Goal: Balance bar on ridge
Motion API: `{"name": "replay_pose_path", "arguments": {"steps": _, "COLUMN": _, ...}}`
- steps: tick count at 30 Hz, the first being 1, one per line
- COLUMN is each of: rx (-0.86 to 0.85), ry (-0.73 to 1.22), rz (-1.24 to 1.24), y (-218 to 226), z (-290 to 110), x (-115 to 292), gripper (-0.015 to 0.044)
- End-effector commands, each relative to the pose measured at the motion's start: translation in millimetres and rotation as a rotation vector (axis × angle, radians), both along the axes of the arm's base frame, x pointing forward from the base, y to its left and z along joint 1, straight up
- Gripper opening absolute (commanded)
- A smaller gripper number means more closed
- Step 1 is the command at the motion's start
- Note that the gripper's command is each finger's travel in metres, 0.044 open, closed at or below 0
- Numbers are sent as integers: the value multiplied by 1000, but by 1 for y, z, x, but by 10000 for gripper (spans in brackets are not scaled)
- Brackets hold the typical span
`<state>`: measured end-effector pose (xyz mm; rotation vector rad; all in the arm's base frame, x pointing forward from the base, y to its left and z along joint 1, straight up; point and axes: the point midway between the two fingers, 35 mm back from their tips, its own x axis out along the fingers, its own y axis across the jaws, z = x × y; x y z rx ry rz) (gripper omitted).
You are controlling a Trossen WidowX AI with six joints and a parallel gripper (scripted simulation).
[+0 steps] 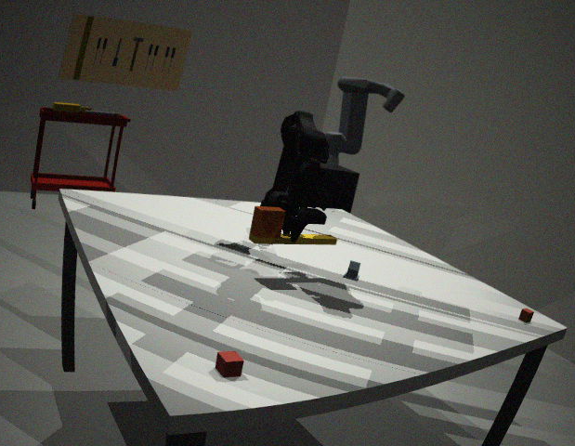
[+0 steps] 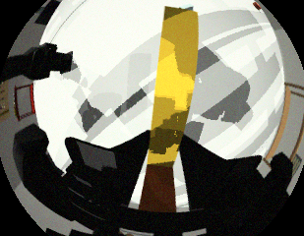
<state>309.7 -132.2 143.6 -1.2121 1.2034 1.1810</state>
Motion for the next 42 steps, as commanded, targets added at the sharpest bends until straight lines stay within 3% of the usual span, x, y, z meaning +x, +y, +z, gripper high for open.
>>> {"name": "replay_pose_path", "arguments": {"steps": 1, "rx": -10, "ry": -12, "rz": 55, "y": 14, "z": 5, "x": 9, "gripper": 0}}
{"name": "replay_pose_path", "arguments": {"steps": 42, "rx": -6, "ry": -15, "rz": 520, "y": 172, "z": 7, "x": 31, "gripper": 0}}
